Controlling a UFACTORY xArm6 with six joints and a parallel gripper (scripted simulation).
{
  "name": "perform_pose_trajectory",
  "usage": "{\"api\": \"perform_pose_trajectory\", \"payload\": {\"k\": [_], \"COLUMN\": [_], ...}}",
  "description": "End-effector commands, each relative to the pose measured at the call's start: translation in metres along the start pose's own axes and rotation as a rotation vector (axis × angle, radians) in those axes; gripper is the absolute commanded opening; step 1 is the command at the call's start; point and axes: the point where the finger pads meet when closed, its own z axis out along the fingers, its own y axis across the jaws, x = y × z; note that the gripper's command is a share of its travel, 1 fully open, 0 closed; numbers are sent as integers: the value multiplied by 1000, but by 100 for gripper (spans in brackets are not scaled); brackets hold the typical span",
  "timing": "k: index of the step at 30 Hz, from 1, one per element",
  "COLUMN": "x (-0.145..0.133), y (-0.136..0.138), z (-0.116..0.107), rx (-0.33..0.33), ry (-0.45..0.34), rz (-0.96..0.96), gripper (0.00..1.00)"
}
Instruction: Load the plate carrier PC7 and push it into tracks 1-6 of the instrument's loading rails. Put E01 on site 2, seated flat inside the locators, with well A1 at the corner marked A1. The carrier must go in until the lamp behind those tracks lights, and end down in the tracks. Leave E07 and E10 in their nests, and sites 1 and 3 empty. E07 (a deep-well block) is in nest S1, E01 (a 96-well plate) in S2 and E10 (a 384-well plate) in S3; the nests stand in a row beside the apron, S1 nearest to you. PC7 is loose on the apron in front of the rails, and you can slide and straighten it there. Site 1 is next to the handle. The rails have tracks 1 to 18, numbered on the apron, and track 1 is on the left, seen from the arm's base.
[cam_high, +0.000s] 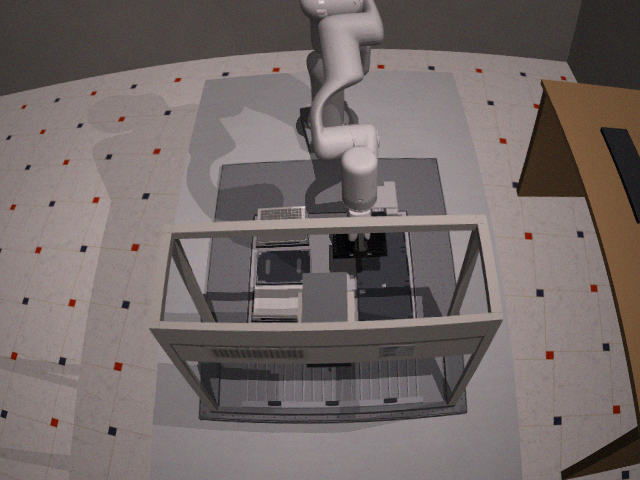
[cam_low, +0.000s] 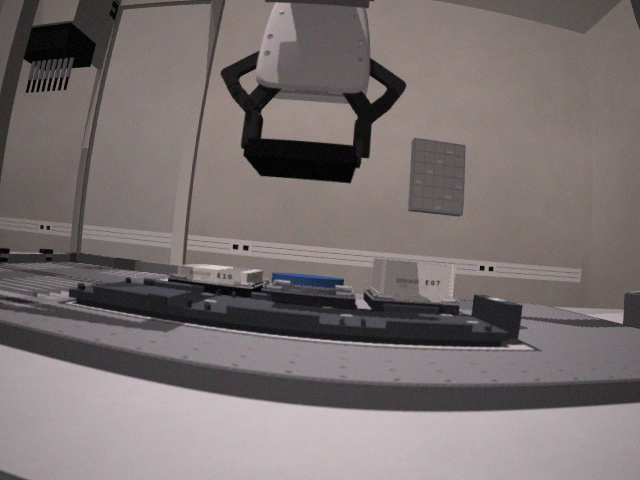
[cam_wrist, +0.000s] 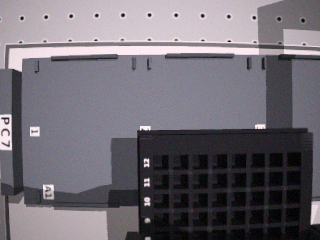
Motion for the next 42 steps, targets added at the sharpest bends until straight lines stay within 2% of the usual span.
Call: {"api": "perform_pose_trajectory", "payload": {"k": [1, 8, 34, 42], "x": [28, 60, 60, 60], "y": [4, 6, 6, 6], "z": [-1, -1, -1, 12], "rx": [-4, -4, -4, -4], "ry": [-1, -1, -1, -1], "rz": [1, 1, 1, 1], "gripper": [0, 0, 0, 0]}}
